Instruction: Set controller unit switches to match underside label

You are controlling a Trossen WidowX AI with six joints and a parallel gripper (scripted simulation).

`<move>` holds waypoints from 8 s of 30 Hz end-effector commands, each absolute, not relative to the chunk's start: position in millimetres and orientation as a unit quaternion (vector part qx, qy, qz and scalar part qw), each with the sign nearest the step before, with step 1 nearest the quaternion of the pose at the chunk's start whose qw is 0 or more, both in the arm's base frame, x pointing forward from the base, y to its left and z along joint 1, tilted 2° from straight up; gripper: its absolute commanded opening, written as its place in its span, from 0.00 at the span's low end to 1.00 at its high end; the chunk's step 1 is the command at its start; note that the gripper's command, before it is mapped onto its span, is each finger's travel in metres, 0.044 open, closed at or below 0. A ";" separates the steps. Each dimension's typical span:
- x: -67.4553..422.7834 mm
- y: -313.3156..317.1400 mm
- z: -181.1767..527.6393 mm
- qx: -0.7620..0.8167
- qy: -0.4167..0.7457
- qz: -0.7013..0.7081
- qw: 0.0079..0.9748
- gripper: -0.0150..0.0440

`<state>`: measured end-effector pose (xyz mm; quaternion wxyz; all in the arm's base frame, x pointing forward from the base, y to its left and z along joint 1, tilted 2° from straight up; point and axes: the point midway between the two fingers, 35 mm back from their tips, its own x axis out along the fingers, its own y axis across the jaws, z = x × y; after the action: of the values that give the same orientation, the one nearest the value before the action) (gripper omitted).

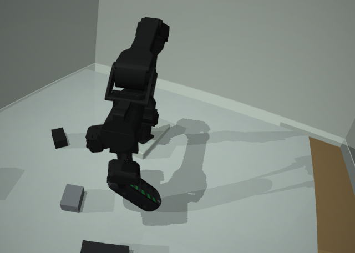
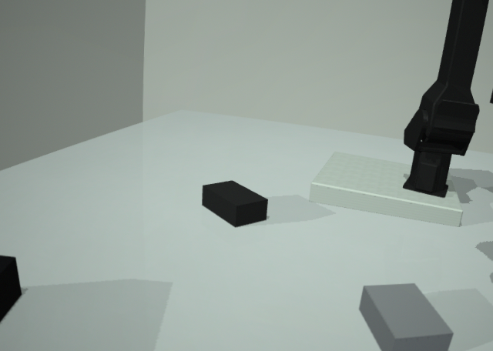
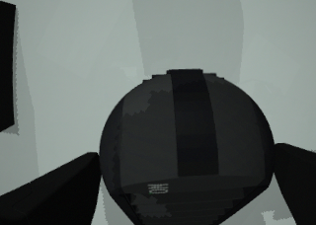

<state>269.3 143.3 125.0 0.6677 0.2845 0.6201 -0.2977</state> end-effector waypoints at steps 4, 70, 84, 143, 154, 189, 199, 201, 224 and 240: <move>265.0 148.9 129.7 0.284 0.616 -0.297 0.672 0.82; 229.0 187.9 145.1 0.265 0.572 -0.315 0.710 0.82; 221.2 196.7 146.9 0.263 0.568 -0.316 0.713 0.82; 191.4 230.3 148.5 0.283 0.613 -0.298 0.674 0.82; 186.0 236.4 147.6 0.287 0.622 -0.294 0.666 0.83; 169.2 255.5 142.1 0.299 0.651 -0.282 0.639 0.83; 164.4 261.0 139.8 0.301 0.655 -0.280 0.635 0.83; 163.4 262.2 139.3 0.301 0.655 -0.280 0.635 0.83; 152.2 274.9 132.0 0.301 0.655 -0.279 0.634 0.83; 144.9 283.3 125.6 0.301 0.655 -0.279 0.634 0.83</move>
<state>146.1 283.7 132.5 0.6345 0.3059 0.6559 -0.2713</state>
